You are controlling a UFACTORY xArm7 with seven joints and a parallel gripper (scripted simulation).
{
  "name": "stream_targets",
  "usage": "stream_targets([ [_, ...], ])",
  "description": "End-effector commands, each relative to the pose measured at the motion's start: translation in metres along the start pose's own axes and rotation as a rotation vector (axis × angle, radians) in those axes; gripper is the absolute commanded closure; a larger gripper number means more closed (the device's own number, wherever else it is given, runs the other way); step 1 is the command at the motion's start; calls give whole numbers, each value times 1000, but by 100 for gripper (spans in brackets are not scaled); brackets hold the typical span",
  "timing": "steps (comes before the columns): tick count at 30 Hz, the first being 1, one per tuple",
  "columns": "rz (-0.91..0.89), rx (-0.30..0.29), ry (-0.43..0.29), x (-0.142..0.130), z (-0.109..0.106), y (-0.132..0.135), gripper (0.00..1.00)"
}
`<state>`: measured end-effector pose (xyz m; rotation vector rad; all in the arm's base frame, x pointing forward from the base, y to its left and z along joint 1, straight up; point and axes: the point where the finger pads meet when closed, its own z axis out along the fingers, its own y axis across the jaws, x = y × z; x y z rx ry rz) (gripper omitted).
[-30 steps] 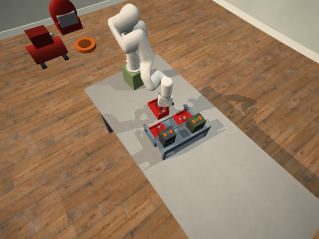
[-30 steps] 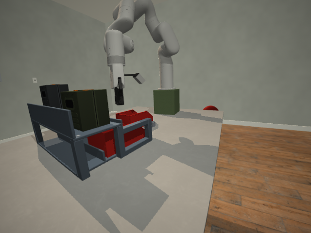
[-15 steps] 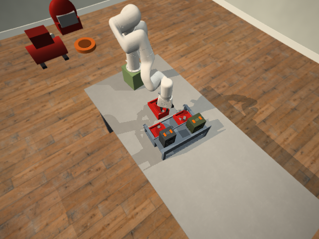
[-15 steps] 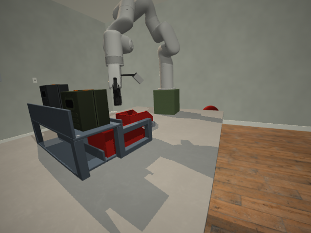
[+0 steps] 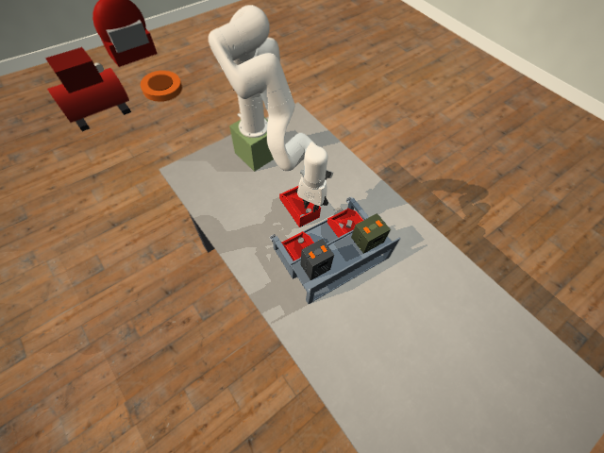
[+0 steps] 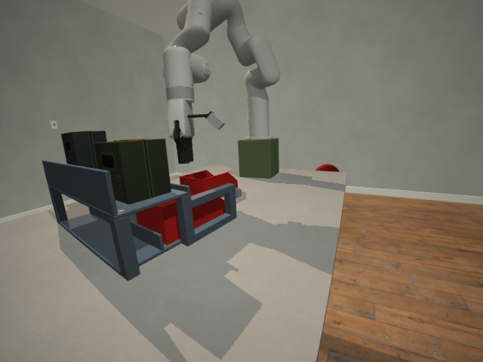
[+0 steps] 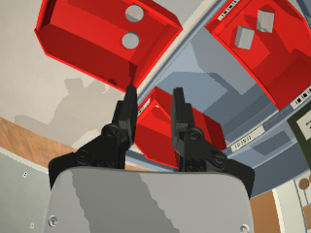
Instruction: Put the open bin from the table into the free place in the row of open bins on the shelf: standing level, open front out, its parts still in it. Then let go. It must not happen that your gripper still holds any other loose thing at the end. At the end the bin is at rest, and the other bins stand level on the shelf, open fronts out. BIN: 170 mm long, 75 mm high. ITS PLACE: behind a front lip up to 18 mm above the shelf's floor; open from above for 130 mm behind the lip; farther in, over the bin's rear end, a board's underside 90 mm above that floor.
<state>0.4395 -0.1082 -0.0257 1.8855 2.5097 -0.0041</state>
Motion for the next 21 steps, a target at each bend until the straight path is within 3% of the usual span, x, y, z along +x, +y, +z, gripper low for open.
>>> stream_targets([
  [1,8,-3,-6,-1,-1,1,67],
  [6,262,-3,-3,3,-2,0,67],
  [18,262,-3,-3,3,-2,0,67],
  [21,413,-3,-2,4,-2,-1,67],
])
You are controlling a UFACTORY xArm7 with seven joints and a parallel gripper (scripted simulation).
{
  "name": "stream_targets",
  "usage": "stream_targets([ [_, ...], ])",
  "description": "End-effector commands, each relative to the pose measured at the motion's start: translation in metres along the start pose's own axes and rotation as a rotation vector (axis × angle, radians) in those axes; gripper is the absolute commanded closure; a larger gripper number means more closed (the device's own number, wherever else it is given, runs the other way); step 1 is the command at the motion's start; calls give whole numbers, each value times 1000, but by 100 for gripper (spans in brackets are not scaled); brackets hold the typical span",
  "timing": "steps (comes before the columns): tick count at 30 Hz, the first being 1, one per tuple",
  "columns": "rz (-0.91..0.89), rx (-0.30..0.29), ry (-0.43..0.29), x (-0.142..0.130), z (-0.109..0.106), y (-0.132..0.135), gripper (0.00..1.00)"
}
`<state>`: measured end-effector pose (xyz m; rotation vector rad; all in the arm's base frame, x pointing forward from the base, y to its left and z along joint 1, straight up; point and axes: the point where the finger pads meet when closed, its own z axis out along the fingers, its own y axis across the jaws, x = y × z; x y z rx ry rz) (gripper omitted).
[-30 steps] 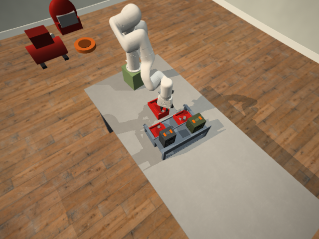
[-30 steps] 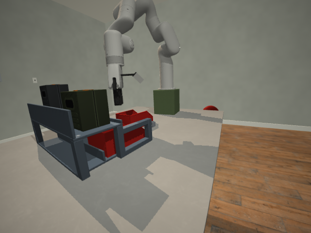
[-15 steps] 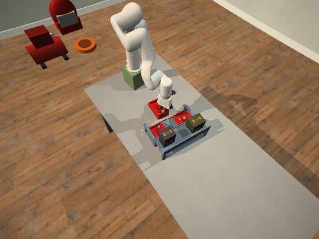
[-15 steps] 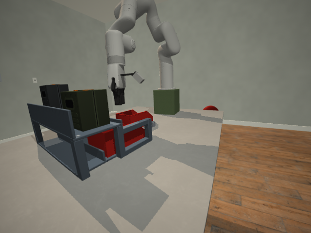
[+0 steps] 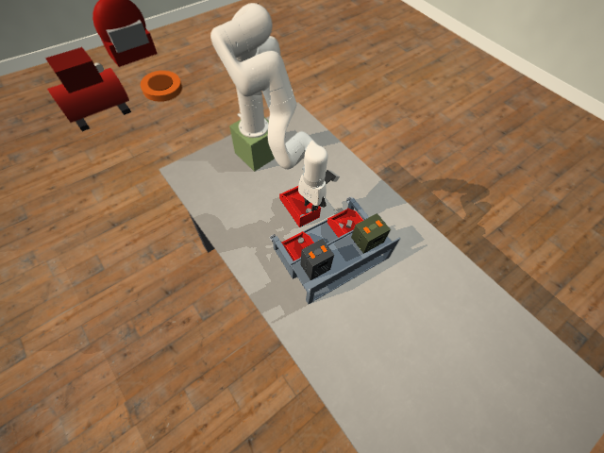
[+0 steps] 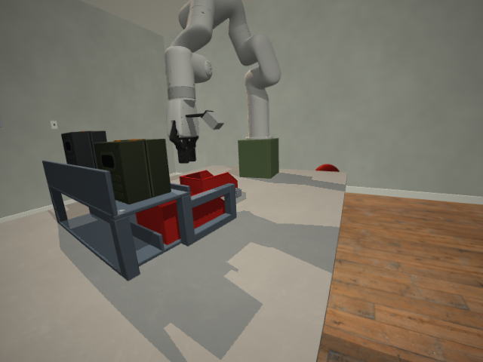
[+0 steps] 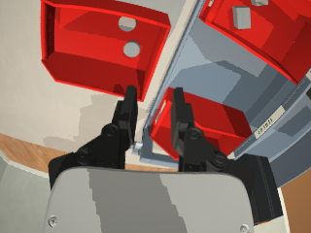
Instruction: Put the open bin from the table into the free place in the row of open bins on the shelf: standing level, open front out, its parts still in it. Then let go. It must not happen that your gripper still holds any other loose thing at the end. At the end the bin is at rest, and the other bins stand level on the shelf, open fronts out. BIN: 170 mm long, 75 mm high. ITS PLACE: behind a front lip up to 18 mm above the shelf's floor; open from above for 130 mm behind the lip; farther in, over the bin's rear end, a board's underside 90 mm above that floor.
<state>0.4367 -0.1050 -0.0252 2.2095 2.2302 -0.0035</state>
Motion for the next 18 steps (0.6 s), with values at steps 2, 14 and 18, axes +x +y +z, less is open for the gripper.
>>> stream_targets([
  [2,244,-4,-3,1,-2,0,67],
  [14,244,-4,-3,1,-2,0,67],
  [18,272,-4,-3,2,-2,0,67],
])
